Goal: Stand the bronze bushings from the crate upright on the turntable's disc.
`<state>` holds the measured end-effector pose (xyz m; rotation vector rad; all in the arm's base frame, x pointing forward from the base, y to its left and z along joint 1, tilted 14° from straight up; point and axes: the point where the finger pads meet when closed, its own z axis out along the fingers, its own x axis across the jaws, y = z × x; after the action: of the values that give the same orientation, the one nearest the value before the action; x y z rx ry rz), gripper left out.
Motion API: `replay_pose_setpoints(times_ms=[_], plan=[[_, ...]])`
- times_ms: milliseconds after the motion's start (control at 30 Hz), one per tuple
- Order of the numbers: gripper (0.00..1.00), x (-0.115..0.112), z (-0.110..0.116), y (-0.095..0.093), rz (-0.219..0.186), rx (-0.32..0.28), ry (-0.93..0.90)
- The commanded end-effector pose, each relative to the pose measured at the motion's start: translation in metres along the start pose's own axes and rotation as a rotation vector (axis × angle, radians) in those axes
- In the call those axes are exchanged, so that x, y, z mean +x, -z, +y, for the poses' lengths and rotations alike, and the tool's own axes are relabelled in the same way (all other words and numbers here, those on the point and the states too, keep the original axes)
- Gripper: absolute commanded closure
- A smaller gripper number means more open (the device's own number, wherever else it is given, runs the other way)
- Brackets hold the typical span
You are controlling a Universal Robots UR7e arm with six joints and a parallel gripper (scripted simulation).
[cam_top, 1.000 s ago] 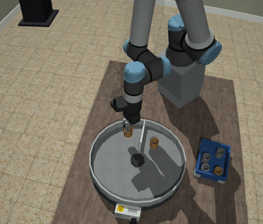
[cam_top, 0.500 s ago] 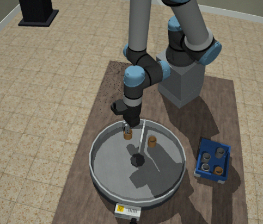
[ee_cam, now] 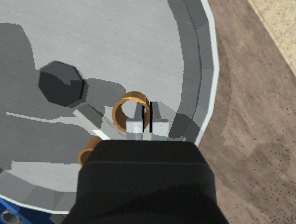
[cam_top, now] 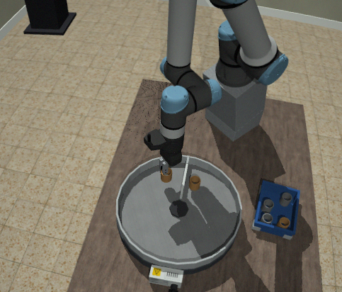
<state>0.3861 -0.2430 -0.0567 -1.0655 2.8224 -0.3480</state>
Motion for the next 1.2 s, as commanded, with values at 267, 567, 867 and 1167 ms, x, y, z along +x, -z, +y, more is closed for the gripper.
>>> replay_pose_setpoints(times_ms=[267,567,867,1167], plan=[[1.00,0.000,0.000,0.000,0.000,0.001,0.000],[1.00,0.000,0.000,-0.001,0.000,0.001,0.000],[1.00,0.000,0.000,-0.010,0.000,0.001,0.000],[1.00,0.000,0.000,-0.025,0.000,0.001,0.000]])
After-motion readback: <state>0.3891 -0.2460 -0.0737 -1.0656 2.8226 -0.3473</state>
